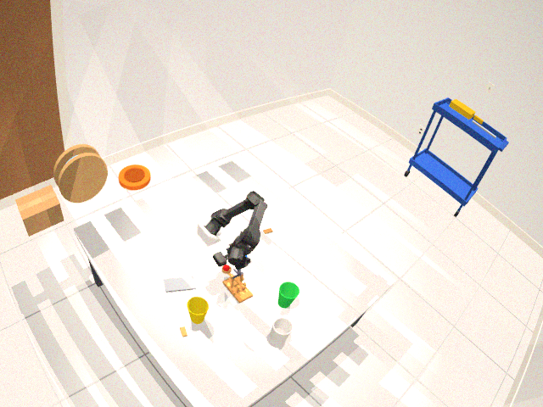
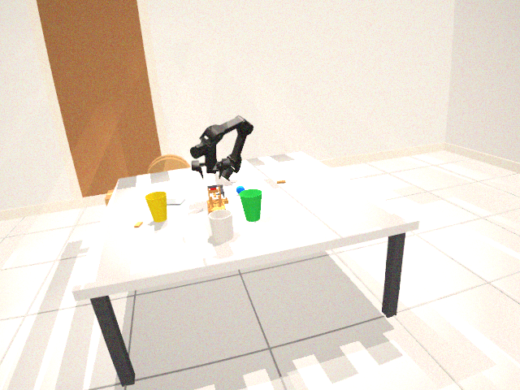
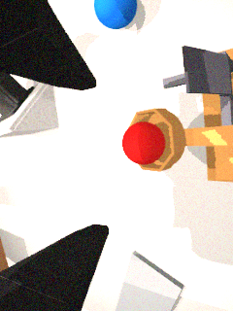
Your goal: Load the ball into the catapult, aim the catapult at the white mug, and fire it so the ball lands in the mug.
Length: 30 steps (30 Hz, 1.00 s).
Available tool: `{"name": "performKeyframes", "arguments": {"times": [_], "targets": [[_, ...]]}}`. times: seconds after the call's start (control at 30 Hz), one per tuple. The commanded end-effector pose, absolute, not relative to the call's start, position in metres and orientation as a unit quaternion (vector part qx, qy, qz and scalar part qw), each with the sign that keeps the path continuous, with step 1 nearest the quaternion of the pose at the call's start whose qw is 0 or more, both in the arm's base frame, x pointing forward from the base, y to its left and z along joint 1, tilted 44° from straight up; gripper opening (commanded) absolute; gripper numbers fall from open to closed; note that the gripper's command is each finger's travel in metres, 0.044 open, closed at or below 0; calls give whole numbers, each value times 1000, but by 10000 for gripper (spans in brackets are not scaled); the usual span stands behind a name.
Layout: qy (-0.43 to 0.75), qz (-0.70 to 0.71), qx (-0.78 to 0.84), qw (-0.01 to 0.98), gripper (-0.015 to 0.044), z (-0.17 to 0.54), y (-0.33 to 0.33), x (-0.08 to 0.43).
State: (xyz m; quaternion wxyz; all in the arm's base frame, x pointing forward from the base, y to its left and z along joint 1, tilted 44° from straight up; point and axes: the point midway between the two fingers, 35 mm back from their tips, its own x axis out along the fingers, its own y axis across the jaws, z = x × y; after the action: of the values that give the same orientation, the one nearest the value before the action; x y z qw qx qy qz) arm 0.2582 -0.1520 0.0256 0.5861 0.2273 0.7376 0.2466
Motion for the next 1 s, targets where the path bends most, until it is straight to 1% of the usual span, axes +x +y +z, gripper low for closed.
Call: {"name": "performKeyframes", "arguments": {"times": [0.0,0.1,0.13,0.2,0.6,0.97], "targets": [[720,202,204,632,440,65,-185,251],[714,185,197,646,440,79,-195,247],[717,199,209,635,440,64,-185,253],[708,183,213,648,440,62,-190,263],[595,72,265,755,440,62,-233,366],[449,37,331,829,440,93,-261,464]]}}
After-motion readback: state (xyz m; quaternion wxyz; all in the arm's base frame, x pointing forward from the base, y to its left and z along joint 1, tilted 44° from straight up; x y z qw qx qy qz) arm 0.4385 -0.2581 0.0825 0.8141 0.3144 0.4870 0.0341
